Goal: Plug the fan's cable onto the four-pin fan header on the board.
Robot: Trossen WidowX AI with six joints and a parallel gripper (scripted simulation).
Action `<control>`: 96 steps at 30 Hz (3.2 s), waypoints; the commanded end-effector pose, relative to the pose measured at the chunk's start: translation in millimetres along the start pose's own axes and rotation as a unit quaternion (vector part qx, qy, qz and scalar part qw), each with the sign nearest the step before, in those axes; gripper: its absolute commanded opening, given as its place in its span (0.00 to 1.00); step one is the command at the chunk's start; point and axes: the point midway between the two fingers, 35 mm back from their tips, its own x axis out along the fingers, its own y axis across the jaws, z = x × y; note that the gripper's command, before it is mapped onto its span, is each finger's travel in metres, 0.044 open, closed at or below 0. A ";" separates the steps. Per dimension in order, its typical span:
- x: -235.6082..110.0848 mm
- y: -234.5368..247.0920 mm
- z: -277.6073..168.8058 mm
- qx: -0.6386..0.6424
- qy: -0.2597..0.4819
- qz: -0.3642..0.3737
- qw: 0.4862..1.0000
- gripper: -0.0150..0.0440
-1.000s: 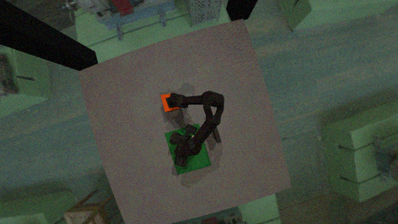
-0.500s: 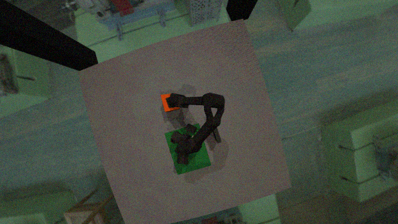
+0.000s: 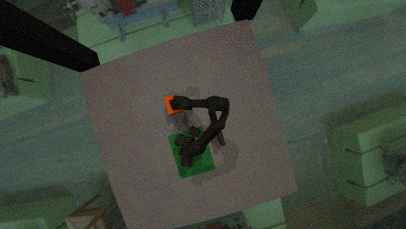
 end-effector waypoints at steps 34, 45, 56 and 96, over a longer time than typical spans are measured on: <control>-48.5 -12.3 -45.7 -0.164 0.001 -0.003 0.986 0.25; -48.4 -12.0 -45.0 -0.168 0.001 -0.003 0.986 0.25; -49.4 -10.7 -41.4 -0.169 0.001 -0.003 0.986 0.25; -27.4 -10.7 -42.0 -0.166 0.002 -0.003 0.986 0.25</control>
